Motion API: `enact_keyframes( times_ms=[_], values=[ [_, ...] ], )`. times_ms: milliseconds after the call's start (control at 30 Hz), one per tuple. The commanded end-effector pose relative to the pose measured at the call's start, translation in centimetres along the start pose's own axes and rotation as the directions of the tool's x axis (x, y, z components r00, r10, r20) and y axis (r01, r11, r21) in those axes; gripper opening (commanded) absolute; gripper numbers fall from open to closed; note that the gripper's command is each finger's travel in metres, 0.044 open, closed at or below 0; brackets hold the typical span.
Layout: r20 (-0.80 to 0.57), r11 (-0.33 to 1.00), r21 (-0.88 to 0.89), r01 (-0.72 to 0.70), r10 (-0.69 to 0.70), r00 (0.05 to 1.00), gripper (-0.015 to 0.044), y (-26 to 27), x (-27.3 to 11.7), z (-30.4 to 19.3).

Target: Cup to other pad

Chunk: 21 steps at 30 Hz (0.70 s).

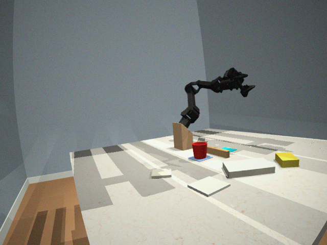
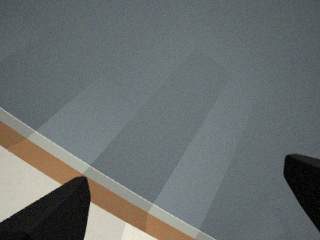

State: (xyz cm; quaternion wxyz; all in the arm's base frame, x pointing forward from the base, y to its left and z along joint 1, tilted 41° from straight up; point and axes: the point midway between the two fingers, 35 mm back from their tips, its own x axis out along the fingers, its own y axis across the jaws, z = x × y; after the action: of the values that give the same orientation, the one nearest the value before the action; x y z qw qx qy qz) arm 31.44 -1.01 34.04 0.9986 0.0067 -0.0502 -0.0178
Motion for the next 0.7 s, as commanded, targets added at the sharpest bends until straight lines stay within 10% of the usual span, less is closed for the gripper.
enact_keyframes(
  times_ms=[0,300,667],
  values=[
    [-0.016,1.000,-0.013,0.000,-0.001,1.000,0.0374,-0.1,0.2,-0.4],
    [-0.603,0.918,-0.315,-0.241,0.002,0.798,0.0148,-4.6,1.7,-16.5],
    [-0.932,0.761,0.009,-0.649,0.242,0.271,0.0148,-7.3,-6.3,-30.5]
  ],
)
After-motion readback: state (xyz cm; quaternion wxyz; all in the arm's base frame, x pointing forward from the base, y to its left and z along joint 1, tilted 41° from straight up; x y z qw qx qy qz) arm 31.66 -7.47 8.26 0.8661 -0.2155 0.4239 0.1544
